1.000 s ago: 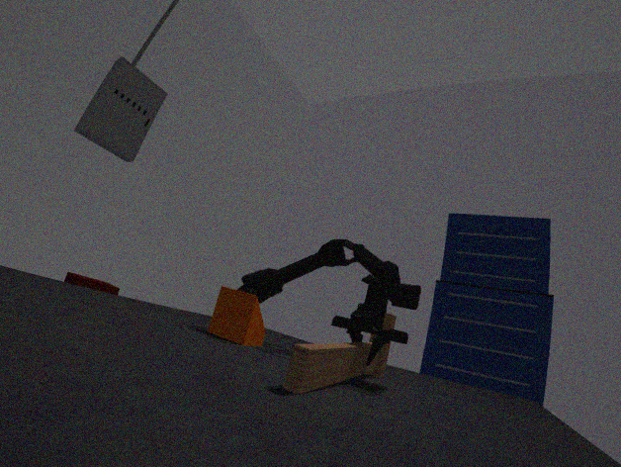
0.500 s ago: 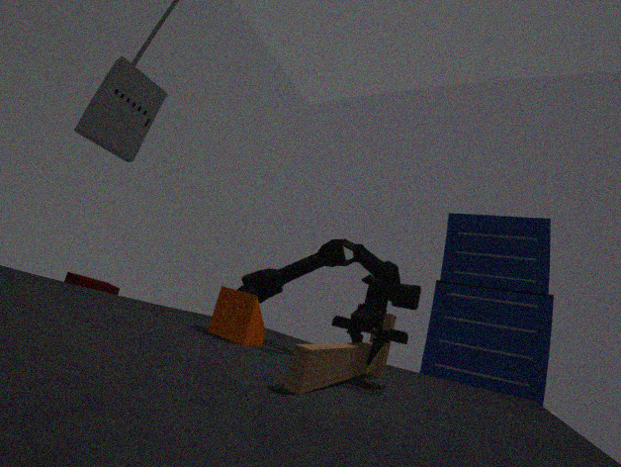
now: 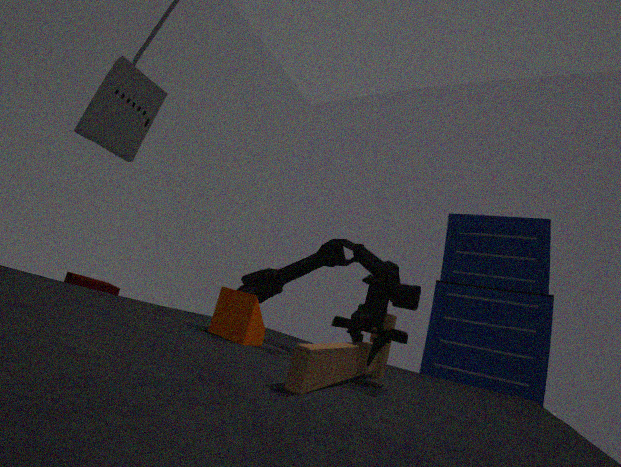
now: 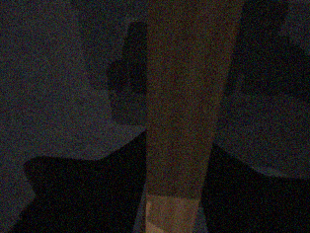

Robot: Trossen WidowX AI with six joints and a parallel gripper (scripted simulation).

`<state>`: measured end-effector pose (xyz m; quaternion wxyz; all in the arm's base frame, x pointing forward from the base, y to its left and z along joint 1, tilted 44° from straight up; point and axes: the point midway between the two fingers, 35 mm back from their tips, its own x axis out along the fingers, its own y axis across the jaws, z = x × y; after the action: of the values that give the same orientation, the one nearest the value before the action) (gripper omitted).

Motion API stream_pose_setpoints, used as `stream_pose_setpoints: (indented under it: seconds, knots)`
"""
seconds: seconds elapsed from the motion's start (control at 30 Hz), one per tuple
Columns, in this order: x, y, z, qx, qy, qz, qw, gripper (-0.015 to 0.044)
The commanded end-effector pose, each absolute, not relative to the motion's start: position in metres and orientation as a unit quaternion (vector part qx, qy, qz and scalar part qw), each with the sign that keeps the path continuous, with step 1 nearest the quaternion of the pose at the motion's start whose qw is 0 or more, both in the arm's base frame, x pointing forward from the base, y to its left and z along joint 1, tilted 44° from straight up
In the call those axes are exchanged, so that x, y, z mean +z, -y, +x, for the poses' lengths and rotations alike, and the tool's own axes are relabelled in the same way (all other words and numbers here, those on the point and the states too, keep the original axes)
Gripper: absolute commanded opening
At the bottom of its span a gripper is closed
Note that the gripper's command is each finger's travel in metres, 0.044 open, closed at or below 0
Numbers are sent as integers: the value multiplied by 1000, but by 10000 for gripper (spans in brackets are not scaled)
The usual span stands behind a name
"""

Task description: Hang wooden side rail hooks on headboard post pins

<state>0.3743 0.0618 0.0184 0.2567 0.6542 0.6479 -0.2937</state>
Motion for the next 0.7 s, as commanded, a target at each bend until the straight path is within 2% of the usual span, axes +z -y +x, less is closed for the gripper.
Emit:
stream_pose_setpoints:
  seconds: [0.0, 0.67]
  knots:
    - [23, -59, 378, -292, -643, 659, 259, 0]
    - [24, -61, 376, -292, -643, 659, 259, 0]
